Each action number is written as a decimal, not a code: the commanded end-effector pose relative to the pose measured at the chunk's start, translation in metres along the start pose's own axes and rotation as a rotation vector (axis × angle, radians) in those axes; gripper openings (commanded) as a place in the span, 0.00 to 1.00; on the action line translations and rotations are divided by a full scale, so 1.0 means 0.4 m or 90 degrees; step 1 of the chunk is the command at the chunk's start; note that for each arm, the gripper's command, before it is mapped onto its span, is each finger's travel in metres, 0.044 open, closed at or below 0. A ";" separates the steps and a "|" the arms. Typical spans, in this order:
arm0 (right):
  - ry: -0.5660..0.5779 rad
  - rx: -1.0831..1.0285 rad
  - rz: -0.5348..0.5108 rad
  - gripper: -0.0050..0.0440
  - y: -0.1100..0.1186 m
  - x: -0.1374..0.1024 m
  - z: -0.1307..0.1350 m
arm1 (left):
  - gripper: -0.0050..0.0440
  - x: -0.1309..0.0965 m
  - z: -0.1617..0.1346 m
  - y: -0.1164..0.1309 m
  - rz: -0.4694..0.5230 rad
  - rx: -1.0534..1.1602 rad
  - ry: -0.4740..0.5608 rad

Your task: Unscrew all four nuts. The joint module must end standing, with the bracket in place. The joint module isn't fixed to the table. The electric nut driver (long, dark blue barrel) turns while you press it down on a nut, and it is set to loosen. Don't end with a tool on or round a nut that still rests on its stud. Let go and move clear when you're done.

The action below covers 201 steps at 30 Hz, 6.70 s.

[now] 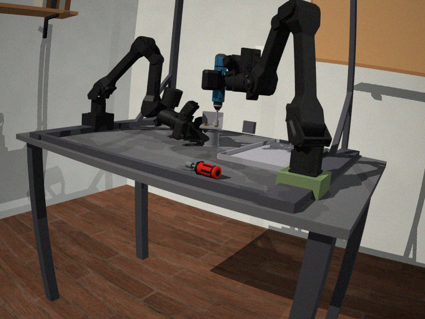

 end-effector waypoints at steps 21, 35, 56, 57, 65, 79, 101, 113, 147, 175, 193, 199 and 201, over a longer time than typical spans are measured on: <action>0.005 0.002 -0.024 0.59 -0.032 0.003 -0.008 | 0.43 0.001 -0.001 -0.005 -0.020 0.000 0.013; 0.005 0.002 -0.024 0.59 -0.032 0.003 -0.008 | 0.43 -0.002 0.008 0.037 -0.020 -0.001 0.014; 0.005 0.002 -0.024 0.59 -0.032 0.003 -0.008 | 0.43 -0.002 0.009 0.041 -0.020 -0.001 0.014; 0.005 0.002 -0.024 0.59 -0.032 0.003 -0.008 | 0.43 -0.002 0.010 0.044 -0.020 -0.001 0.014; 0.005 0.002 -0.024 0.59 -0.032 0.003 -0.008 | 0.43 -0.005 0.016 0.068 -0.020 -0.001 0.014; 0.005 0.002 -0.024 0.59 -0.032 0.003 -0.008 | 0.43 0.005 0.015 0.071 -0.031 -0.001 0.017; 0.005 0.002 -0.024 0.59 -0.032 0.003 -0.008 | 0.43 -0.016 0.031 0.130 -0.018 -0.001 0.014; 0.005 0.002 -0.024 0.59 -0.032 0.003 -0.008 | 0.43 0.005 0.026 0.112 -0.031 -0.002 0.017; 0.005 0.002 -0.024 0.59 -0.032 0.003 -0.008 | 0.43 0.005 0.034 0.143 -0.031 -0.001 0.015; 0.005 0.002 -0.024 0.59 -0.032 0.003 -0.008 | 0.43 0.005 0.034 0.139 -0.031 -0.001 0.014; 0.005 0.002 -0.024 0.59 -0.032 0.003 -0.008 | 0.43 0.005 0.024 0.098 -0.033 -0.001 0.015; 0.005 0.002 -0.024 0.59 -0.032 0.003 -0.008 | 0.43 0.003 0.015 0.061 -0.041 -0.002 0.017; 0.005 0.002 -0.024 0.59 -0.032 0.003 -0.008 | 0.43 0.003 0.015 0.061 -0.041 -0.002 0.017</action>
Point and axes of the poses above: on each arm, the point midway between the two fingers, 35 mm back from their tips, its own x axis out along the fingers, its own z axis across the jaws, y = z × x, the point moved 7 cm from there along -x, back along the fingers, and after that the axes turned 14 degrees about -x, right-handed, at the moved point
